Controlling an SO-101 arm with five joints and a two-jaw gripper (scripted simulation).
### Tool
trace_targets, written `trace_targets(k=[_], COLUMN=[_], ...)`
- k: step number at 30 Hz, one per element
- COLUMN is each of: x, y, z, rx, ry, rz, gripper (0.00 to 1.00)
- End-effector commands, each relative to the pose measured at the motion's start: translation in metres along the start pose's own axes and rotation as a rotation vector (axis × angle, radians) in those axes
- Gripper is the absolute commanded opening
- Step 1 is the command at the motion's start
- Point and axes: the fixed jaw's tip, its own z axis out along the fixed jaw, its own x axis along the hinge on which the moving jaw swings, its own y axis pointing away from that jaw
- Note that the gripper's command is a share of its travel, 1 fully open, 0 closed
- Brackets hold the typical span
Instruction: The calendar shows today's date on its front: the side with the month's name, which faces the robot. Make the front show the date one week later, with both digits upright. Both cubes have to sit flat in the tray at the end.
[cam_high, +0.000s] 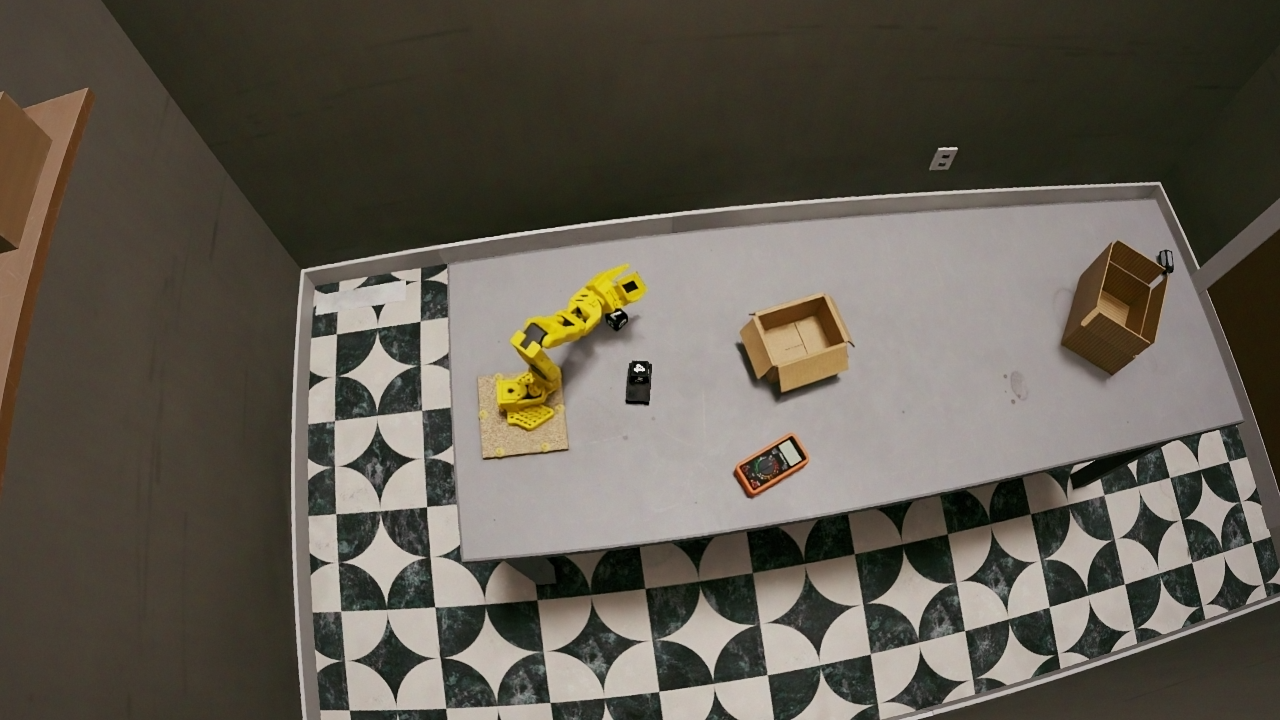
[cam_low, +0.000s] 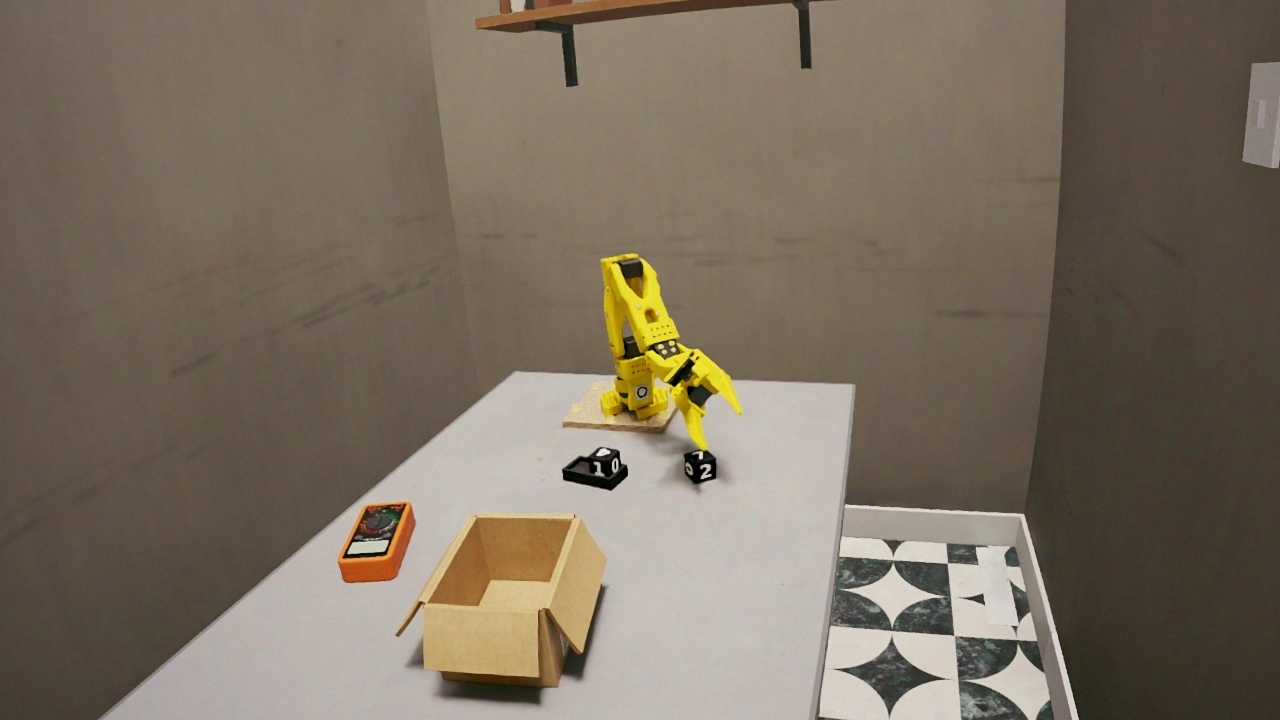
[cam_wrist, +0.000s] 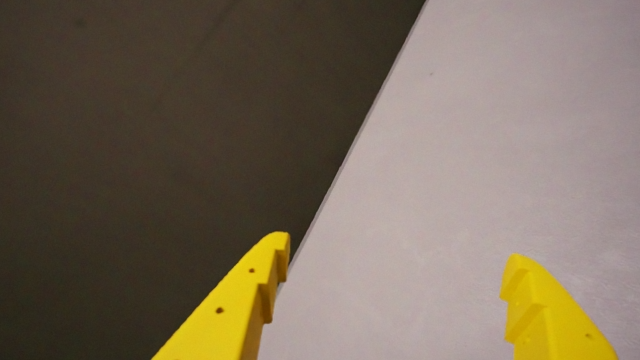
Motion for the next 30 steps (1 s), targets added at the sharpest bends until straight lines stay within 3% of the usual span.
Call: trace_targets(k=[1,30], x=[-0.003,-0.009], y=[0.007,0.013], z=[-0.002,-0.023], rx=[0.084,0.165], ry=[0.149,0.297], rz=[-0.114,-0.293], gripper=[0.35,0.35])
